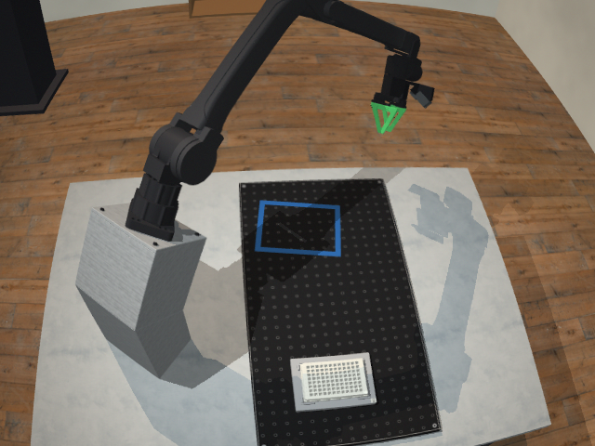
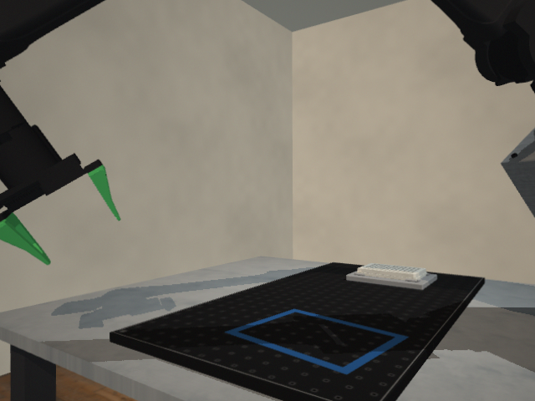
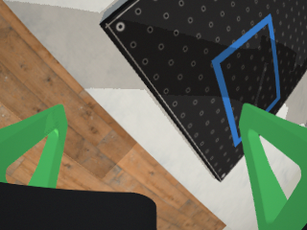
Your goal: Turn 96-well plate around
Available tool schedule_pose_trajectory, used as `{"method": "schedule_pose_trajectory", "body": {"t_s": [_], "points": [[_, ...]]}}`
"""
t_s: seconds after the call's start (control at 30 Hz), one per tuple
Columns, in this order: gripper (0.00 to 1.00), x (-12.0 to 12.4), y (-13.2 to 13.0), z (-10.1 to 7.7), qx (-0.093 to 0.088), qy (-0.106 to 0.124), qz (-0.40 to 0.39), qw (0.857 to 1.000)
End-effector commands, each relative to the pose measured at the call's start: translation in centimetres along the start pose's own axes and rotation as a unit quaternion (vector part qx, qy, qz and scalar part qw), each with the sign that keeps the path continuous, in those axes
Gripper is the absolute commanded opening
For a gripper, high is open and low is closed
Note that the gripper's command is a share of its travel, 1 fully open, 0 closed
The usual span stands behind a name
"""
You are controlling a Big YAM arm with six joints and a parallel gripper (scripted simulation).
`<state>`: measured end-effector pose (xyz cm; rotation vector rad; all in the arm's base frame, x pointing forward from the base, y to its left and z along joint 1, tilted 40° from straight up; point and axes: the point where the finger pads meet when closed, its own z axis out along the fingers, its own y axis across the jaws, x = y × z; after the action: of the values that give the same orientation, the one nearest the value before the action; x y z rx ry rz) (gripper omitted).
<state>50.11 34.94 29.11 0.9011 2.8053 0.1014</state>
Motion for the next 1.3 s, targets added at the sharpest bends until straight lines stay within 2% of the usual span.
{"method": "schedule_pose_trajectory", "body": {"t_s": [0.0,0.53,0.57,0.9,0.93,0.97,1.03,1.1,1.13,1.2,1.27], "points": [[1.0,-0.2,0.0,-0.7,-0.006,-0.002,0.002,1.0],[1.0,-0.2,0.0,-0.7,-0.006,-0.002,0.002,1.0],[1.0,-1.6,-0.9,-2.8,-0.028,-0.013,-0.008,1.0],[1.0,-4.4,-4.9,-3.4,-0.025,-0.013,-0.032,0.999],[1.0,-4.5,-5.0,-1.3,-0.007,-0.005,-0.05,0.999],[1.0,-4.7,-5.5,-1.2,-0.006,-0.004,-0.055,0.998],[1.0,-5.3,-6.7,-3.3,-0.022,-0.013,-0.053,0.998],[1.0,-5.3,-6.7,-3.3,-0.022,-0.013,-0.053,0.998],[1.0,-4.0,-6.0,-0.7,-0.001,0.001,-0.086,0.996],[1.0,-5.9,-8.1,-3.3,-0.019,-0.012,-0.074,0.997],[1.0,-6.3,-9.0,-3.2,-0.019,-0.013,-0.074,0.997]]}}
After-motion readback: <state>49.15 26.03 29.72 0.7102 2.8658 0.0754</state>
